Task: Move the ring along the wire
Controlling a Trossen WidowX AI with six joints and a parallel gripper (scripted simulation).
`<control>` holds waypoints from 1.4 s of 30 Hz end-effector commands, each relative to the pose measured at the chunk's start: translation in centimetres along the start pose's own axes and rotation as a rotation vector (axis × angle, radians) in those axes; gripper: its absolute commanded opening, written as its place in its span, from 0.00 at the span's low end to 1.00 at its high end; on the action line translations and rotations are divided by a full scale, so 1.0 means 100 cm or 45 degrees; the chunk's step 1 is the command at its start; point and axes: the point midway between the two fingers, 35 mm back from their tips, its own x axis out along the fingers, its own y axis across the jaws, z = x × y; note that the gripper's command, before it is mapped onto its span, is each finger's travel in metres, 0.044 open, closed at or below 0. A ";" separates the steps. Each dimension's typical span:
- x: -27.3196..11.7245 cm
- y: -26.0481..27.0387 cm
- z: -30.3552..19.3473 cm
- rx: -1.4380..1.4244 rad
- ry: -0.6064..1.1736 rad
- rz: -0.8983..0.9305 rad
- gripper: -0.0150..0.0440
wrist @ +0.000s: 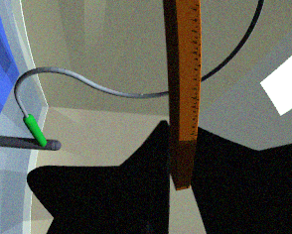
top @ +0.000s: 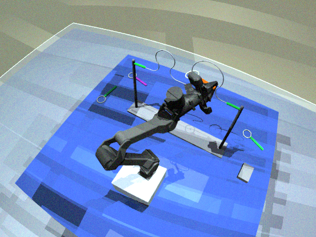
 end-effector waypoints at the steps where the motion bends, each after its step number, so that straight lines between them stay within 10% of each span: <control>1: 0.001 0.005 0.001 -0.020 -0.005 0.000 0.00; 42: -0.030 0.111 0.026 0.711 0.094 0.480 0.00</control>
